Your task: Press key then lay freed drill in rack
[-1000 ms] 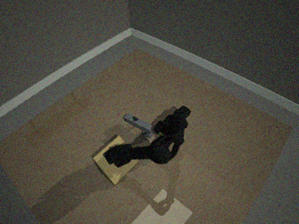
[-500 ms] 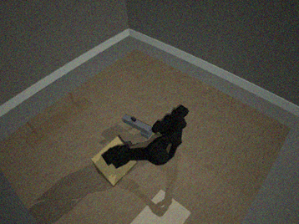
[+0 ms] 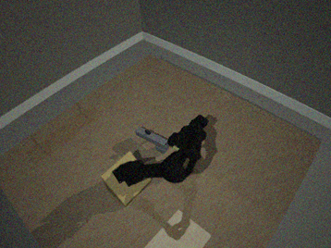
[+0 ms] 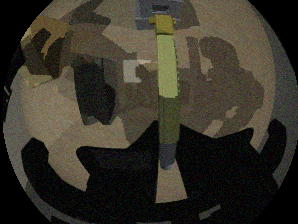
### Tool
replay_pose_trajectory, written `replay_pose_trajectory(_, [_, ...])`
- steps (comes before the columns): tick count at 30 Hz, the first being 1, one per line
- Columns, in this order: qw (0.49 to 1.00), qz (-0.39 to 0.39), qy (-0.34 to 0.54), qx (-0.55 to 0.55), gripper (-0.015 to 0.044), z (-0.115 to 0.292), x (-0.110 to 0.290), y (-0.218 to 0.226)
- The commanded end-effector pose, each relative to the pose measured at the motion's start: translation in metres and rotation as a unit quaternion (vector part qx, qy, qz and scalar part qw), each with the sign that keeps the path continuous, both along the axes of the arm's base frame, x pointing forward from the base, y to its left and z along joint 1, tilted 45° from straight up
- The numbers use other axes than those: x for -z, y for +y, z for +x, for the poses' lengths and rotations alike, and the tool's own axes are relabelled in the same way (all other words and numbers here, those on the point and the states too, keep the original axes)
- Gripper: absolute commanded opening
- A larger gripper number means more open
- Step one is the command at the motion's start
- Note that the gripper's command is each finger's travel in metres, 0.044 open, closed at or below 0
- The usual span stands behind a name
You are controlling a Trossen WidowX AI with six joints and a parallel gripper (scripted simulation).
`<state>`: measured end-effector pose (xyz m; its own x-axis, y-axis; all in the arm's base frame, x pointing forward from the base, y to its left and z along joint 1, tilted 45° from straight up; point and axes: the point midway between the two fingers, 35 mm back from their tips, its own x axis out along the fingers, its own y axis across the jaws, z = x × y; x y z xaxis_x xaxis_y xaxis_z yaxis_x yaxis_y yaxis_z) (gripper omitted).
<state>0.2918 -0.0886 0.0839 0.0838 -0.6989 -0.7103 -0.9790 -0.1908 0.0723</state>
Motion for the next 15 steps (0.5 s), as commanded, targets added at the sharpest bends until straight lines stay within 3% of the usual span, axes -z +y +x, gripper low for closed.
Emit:
replay_pose_trajectory(1, [1.0, -0.001, -0.002, 0.001, 0.0, -0.0001, -0.0023, 0.0024])
replay_pose_trajectory(15, [1.0, 0.0, -0.002, 0.001, 0.0, -0.0015, -0.0069, 0.0091])
